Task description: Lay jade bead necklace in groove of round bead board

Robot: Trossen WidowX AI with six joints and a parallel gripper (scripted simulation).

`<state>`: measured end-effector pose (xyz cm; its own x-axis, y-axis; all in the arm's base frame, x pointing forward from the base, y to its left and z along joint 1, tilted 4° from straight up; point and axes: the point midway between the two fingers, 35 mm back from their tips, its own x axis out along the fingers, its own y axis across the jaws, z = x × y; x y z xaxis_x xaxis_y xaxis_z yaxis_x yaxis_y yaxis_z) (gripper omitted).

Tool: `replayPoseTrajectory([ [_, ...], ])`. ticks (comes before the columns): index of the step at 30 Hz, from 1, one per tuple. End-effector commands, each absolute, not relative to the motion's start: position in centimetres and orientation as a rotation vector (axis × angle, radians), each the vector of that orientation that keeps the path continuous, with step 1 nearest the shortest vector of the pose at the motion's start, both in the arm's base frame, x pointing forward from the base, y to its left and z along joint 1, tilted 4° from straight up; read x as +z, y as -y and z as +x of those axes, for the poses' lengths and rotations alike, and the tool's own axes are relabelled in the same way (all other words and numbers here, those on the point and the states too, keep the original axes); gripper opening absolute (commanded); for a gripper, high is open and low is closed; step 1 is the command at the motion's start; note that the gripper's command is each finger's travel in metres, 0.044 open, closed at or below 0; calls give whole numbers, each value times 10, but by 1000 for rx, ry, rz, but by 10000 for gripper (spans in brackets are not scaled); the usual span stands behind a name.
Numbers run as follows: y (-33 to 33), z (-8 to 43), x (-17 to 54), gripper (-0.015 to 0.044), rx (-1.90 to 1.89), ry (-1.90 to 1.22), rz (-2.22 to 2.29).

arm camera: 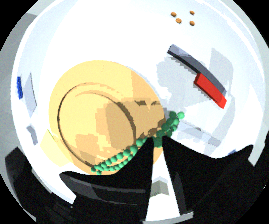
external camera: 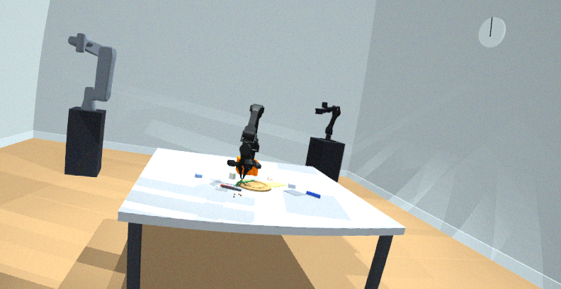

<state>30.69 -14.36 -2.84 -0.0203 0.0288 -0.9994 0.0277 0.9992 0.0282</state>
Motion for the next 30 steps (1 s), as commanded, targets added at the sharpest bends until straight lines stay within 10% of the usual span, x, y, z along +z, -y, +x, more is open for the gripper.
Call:
replayPoseTrajectory([
  [1, 130, 305, -28, 0, 6, -1593, 50],
  [30, 99, 302, -51, 0, 9, -1593, 52],
])
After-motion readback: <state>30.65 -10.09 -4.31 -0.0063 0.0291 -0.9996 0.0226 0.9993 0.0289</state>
